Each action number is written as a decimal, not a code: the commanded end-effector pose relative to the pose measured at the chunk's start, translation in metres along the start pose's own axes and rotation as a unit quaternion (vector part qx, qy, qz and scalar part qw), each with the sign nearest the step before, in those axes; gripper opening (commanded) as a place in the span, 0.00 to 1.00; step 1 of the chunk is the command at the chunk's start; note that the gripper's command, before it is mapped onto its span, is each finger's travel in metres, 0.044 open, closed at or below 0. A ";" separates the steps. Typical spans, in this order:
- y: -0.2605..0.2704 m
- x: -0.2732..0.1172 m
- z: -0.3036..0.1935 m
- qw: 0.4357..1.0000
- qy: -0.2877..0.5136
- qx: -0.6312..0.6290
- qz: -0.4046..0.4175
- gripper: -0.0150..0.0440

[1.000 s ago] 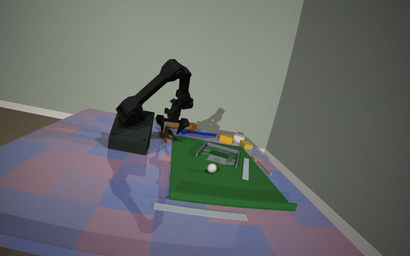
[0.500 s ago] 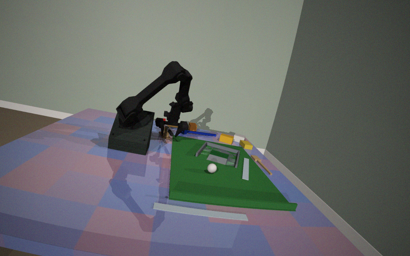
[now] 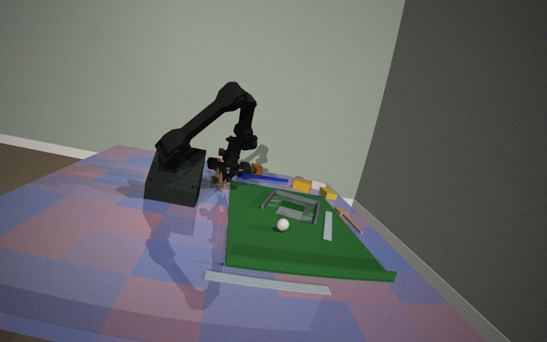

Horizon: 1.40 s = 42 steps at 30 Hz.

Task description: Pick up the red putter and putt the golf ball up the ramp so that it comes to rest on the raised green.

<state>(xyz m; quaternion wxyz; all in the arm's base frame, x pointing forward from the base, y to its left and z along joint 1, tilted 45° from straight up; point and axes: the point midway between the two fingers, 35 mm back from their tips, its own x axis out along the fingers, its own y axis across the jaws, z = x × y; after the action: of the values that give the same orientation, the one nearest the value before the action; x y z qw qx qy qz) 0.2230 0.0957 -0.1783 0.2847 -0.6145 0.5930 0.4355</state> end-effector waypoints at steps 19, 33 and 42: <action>0.000 -0.089 0.024 1.000 0.004 -0.002 -0.002 0.25; -0.016 -0.127 -0.058 0.962 0.018 0.272 -0.027 0.25; -0.013 -0.148 -0.116 0.893 0.029 0.447 -0.045 0.25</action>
<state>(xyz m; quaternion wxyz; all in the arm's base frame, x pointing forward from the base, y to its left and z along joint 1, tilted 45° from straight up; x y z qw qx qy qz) 0.2687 0.0790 -0.0120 0.5062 -0.4820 0.7025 0.1344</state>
